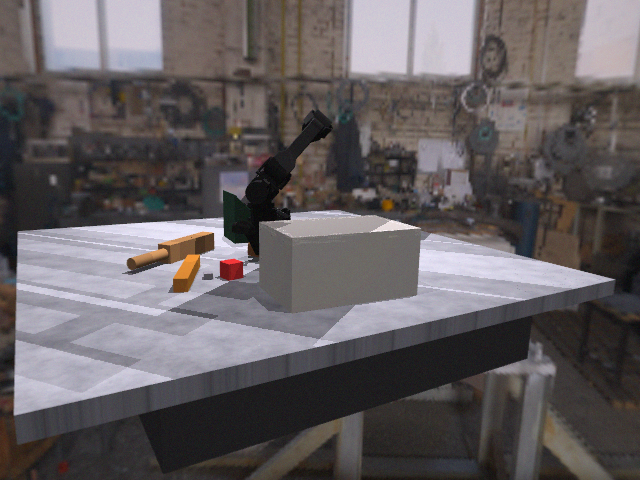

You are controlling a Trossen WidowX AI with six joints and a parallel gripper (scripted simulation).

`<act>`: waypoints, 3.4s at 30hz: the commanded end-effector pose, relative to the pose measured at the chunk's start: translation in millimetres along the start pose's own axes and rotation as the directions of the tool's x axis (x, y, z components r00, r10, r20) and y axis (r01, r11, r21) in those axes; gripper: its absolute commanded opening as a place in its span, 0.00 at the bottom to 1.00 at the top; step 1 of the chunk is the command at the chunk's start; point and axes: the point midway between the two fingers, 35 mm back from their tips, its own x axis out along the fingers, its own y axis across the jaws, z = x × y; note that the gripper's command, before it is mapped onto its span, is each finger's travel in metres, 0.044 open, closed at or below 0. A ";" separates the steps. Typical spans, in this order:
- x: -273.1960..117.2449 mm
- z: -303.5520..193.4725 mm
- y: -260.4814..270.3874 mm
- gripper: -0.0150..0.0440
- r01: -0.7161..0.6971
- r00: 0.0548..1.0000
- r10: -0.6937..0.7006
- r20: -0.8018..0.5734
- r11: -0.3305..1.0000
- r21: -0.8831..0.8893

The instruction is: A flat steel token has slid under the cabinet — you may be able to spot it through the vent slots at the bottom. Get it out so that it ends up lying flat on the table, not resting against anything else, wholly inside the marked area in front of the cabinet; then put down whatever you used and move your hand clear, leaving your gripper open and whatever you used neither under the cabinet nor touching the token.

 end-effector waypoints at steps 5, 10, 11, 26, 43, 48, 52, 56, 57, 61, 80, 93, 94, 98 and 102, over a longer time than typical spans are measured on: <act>-2.0 8.4 7.4 0.25 0.005 1.000 -0.005 0.008 1.000 0.001; -2.0 12.7 11.9 0.25 0.005 1.000 -0.005 0.008 1.000 0.001; -2.0 13.5 12.8 0.25 0.004 1.000 -0.004 0.008 1.000 0.001; -1.9 25.7 27.0 0.25 0.003 1.000 -0.003 0.008 1.000 0.001; -1.9 38.2 43.8 0.25 0.002 1.000 -0.002 0.009 1.000 0.001; -1.9 41.4 48.7 0.25 0.002 1.000 -0.002 0.009 1.000 0.001; -1.9 44.0 52.6 0.25 0.002 1.000 -0.002 0.009 1.000 0.001; -1.9 46.4 56.7 0.25 0.002 1.000 -0.002 0.009 1.000 0.001; -1.9 47.0 57.7 0.25 0.002 1.000 -0.002 0.009 1.000 0.001; -1.9 49.4 61.8 0.25 0.001 1.000 -0.001 0.009 1.000 0.001; -1.9 57.3 81.0 0.25 0.000 1.000 0.000 0.010 1.000 0.002; -1.9 58.5 93.4 0.25 0.000 1.000 0.000 0.010 1.000 0.002; -1.9 58.6 94.4 0.25 0.000 1.000 0.000 0.010 1.000 0.002; -1.9 58.9 98.2 0.25 -0.001 1.000 0.001 0.010 1.000 0.002; -1.9 59.3 102.1 0.25 -0.001 1.000 0.001 0.010 1.000 0.002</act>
